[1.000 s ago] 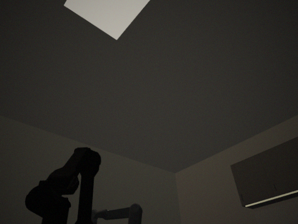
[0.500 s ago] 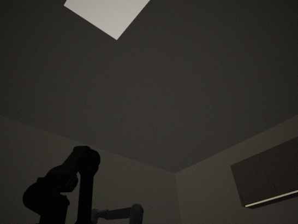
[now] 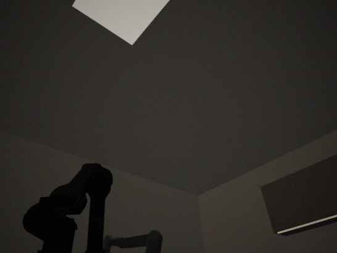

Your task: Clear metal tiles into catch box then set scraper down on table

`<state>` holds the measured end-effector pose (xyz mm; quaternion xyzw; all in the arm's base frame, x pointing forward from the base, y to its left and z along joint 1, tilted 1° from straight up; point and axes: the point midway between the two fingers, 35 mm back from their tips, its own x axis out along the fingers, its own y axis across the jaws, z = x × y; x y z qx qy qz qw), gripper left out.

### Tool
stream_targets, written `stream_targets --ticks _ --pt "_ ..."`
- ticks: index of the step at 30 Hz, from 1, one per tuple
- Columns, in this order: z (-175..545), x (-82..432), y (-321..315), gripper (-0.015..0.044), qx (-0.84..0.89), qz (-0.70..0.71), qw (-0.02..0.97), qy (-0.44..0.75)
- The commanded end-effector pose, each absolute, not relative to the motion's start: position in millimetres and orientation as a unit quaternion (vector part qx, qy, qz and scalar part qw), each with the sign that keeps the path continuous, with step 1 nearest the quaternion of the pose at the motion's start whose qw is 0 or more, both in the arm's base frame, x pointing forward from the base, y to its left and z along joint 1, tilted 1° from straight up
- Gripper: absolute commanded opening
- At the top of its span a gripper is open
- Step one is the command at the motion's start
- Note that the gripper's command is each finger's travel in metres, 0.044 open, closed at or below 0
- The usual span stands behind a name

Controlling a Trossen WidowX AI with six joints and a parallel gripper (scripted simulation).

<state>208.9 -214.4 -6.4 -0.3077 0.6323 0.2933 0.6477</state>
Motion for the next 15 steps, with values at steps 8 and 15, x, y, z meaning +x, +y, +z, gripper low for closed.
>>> stream_targets --ticks 8,15 --pt "-5.4 219.5 -223.0 0.0000 -0.308 0.291 0.650 0.631" --pt "-5.1 225.0 -227.5 0.0000 -0.308 0.291 0.650 0.631"
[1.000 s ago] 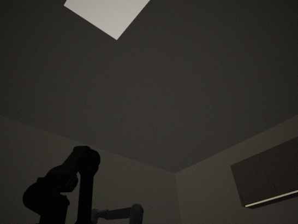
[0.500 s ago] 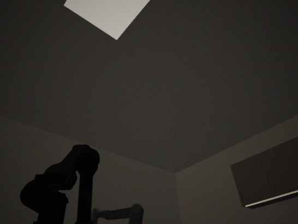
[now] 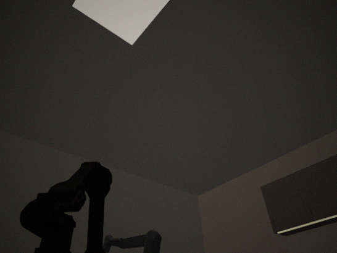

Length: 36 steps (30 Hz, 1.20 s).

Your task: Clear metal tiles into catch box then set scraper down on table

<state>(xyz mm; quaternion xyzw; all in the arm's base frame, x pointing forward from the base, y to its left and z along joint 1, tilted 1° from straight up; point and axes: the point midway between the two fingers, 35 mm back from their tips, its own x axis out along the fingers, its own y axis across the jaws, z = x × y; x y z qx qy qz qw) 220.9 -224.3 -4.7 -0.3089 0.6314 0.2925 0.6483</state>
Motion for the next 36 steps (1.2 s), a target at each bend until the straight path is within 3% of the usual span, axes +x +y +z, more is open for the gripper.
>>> stream_targets --ticks 1,36 --pt "-5.1 225.7 -228.2 0.0000 -0.308 0.291 0.650 0.631" --pt "-5.1 253.0 -250.0 0.0000 -0.309 0.290 0.651 0.630"
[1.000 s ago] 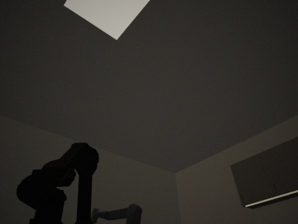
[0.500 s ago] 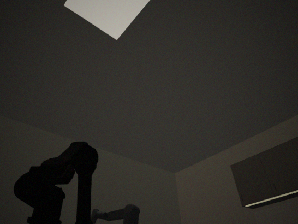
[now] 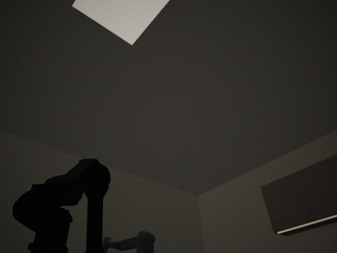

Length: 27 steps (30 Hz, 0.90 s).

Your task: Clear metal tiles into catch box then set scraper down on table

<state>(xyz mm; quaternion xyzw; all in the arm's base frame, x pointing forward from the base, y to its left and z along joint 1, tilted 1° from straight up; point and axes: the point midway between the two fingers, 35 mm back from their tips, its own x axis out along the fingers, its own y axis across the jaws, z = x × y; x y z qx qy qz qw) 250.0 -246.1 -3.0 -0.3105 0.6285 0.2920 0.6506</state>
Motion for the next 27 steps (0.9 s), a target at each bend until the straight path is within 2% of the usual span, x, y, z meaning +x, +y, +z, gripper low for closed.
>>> stream_targets --ticks 1,15,27 --pt "-5.2 253.7 -250.6 0.0000 -0.309 0.290 0.651 0.630" --pt "-6.0 264.5 -258.8 0.0000 -0.310 0.289 0.651 0.630" --pt "37.1 263.8 -256.8 0.0000 -0.312 0.292 0.651 0.627"
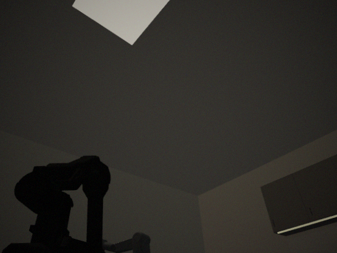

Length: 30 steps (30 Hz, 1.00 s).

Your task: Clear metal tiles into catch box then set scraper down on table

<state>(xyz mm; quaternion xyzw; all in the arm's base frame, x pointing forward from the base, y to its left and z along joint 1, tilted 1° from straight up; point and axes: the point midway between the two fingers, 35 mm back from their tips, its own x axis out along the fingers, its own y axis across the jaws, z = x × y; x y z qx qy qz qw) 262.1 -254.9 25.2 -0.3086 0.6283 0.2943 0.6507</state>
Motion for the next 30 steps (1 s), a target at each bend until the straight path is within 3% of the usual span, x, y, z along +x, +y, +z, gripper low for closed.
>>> stream_targets --ticks 1,18,30 --pt "41.0 263.7 -256.9 0.0000 -0.312 0.292 0.651 0.627" --pt "98.2 258.3 -253.2 0.0000 -0.313 0.293 0.651 0.627" --pt "138.8 226.4 -238.7 0.0000 -0.363 0.343 0.622 0.603"
